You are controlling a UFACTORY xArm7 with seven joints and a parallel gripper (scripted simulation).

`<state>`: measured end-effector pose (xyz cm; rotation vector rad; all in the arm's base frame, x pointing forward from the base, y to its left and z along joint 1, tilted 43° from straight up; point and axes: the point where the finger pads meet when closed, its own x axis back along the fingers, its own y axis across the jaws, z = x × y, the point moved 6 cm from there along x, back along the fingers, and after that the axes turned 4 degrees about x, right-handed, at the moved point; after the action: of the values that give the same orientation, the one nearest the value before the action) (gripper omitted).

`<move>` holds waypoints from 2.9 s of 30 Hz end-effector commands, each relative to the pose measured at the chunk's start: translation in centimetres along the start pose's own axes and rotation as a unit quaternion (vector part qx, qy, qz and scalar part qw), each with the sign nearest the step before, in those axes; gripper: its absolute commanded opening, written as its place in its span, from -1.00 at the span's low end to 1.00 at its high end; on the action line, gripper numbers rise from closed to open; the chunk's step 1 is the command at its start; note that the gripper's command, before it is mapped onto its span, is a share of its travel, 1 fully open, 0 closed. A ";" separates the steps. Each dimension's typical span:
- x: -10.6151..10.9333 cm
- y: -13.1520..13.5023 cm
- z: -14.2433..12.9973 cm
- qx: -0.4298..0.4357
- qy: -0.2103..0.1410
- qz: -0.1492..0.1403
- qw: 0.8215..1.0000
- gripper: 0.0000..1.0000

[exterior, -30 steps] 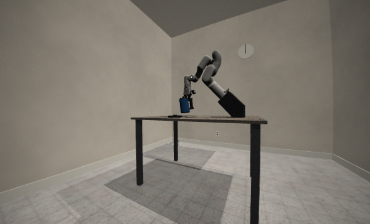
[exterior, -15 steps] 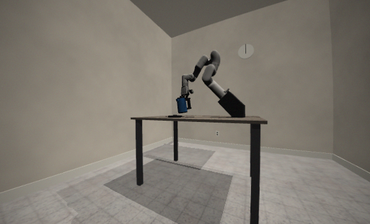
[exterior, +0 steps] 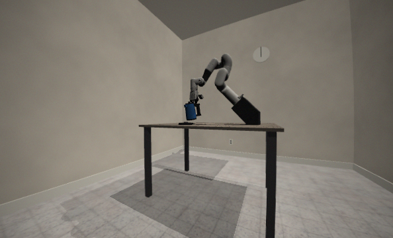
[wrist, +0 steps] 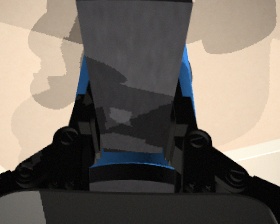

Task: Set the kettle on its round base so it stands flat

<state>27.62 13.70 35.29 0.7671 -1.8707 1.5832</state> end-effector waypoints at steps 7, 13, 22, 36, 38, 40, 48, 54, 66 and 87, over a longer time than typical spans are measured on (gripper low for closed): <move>0.1 0.1 -2.9 0.000 -0.001 0.002 1.000 -1.00; 0.1 0.2 -3.8 0.000 -0.001 0.002 1.000 -1.00; 0.1 0.3 -5.3 0.000 -0.001 0.002 1.000 -1.00; 0.1 0.4 -6.4 0.000 -0.001 0.002 1.000 -1.00; 0.1 0.4 -6.4 0.000 -0.001 0.002 1.000 -1.00; 0.1 0.4 -6.5 0.000 -0.001 0.002 1.000 -1.00; 0.1 0.4 -6.6 0.000 -0.001 0.002 1.000 -1.00; 0.1 0.4 -6.6 0.000 -0.001 0.002 1.000 -1.00; 0.1 0.4 -6.6 0.000 -0.001 0.002 1.000 -1.00; 0.1 0.4 -6.6 0.000 -0.001 0.002 1.000 -1.00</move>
<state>27.62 20.19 35.85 0.7649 -1.8700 1.5839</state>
